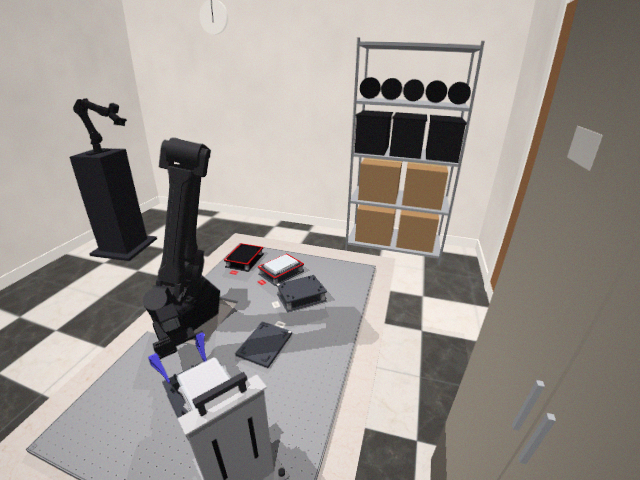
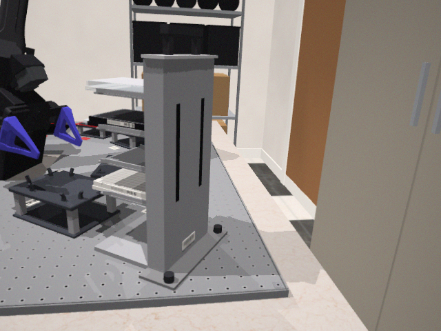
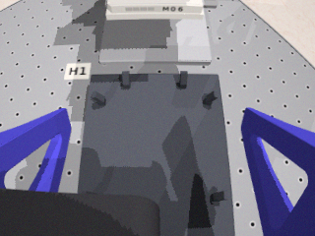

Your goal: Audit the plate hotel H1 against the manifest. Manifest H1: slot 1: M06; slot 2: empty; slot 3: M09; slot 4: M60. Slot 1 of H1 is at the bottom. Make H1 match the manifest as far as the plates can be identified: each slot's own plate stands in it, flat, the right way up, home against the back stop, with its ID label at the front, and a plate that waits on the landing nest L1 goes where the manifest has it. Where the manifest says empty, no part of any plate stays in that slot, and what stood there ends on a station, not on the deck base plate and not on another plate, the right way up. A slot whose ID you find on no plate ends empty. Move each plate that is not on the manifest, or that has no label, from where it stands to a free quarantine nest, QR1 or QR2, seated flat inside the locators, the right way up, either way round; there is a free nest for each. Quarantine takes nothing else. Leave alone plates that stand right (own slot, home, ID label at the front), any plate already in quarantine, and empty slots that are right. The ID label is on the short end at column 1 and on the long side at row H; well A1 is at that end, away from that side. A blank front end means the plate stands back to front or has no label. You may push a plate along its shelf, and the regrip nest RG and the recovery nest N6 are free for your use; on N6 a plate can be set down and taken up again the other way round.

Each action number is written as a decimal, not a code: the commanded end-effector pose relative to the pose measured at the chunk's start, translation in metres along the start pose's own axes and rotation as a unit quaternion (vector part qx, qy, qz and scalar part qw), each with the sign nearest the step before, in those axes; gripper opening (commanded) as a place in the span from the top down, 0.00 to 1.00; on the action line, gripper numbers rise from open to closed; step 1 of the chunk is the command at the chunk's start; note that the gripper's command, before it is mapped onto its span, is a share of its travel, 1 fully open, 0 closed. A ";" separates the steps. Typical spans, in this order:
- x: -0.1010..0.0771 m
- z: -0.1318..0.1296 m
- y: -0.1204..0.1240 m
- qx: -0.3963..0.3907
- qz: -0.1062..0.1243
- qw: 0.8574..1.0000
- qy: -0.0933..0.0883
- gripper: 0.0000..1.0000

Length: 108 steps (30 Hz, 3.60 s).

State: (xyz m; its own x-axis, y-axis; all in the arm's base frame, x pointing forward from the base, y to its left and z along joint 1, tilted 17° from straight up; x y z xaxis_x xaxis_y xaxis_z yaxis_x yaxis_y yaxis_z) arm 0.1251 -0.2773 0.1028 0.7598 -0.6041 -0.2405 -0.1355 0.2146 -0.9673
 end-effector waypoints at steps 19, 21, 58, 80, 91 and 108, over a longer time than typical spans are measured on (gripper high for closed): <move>-0.027 -0.010 -0.049 -0.023 -0.018 1.000 0.008 0.00; -0.031 -0.010 -0.056 -0.024 -0.019 0.999 0.008 0.00; -0.096 -0.003 -0.164 -0.035 -0.022 0.999 0.010 0.00; -0.073 0.001 -0.108 -0.005 -0.005 1.000 -0.002 0.00; -0.062 -0.004 -0.145 -0.027 -0.026 0.999 0.002 0.00; -0.043 -0.003 -0.155 -0.025 -0.028 0.999 0.001 0.00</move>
State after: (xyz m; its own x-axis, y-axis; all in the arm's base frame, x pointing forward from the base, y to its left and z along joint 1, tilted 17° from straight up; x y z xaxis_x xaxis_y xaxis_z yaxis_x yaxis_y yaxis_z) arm 0.1058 -0.2699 0.2260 0.7607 -0.6006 -0.2465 -0.1422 0.2163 -0.9659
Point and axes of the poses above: the point where the finger pads meet when closed, its own x axis out along the fingers, its own z axis across the jaws, y = z × x, the point moved 6 cm from there along -x, back along the fingers
